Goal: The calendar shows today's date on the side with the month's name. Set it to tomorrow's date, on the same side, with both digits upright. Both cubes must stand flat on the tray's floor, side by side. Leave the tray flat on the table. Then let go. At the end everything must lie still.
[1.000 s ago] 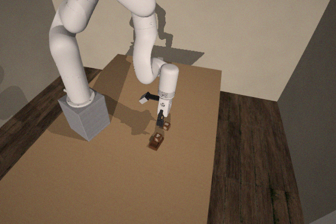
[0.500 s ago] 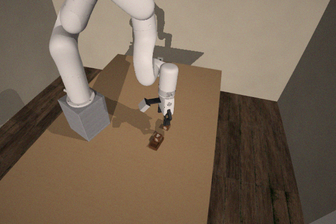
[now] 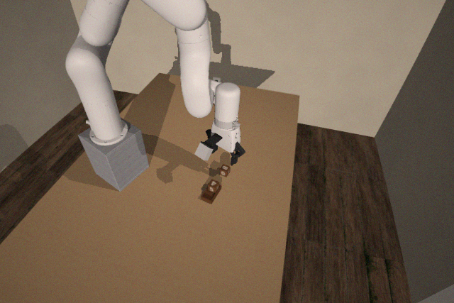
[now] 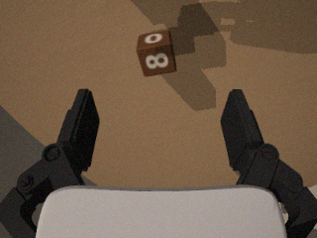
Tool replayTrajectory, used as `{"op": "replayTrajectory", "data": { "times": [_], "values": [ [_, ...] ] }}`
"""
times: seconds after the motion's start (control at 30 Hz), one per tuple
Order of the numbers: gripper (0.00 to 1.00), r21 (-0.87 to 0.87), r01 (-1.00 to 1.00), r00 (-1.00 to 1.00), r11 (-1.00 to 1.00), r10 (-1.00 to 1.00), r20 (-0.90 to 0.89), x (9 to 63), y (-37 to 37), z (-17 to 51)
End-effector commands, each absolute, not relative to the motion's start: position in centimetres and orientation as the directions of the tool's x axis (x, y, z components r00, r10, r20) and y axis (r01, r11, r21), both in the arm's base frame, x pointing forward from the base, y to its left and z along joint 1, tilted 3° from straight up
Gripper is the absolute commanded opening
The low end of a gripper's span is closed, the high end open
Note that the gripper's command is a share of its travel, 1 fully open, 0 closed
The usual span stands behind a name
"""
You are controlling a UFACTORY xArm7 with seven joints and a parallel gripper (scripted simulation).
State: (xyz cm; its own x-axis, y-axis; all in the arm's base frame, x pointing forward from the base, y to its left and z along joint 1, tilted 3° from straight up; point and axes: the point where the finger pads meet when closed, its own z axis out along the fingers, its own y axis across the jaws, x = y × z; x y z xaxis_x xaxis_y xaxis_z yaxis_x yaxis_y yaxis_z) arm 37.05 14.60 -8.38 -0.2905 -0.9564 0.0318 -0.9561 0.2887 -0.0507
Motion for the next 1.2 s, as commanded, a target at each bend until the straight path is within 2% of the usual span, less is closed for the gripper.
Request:
{"op": "replayTrajectory", "data": {
  "times": [0.0,0.33,0.37,1.17],
  "values": [
    [1.00,-0.050,-0.988,-0.149,0.149,-0.989,0.011,37.32,15.01,-8.09],
    [1.00,-0.055,-0.997,-0.063,0.062,-0.998,0.007,37.41,15.25,-7.94],
    [0.49,-0.055,-0.997,-0.063,0.062,-0.998,0.007,37.41,15.25,-7.94],
    [0.49,-0.055,-0.997,-0.063,0.062,-0.998,0.007,37.41,15.25,-7.94]
  ]
}}
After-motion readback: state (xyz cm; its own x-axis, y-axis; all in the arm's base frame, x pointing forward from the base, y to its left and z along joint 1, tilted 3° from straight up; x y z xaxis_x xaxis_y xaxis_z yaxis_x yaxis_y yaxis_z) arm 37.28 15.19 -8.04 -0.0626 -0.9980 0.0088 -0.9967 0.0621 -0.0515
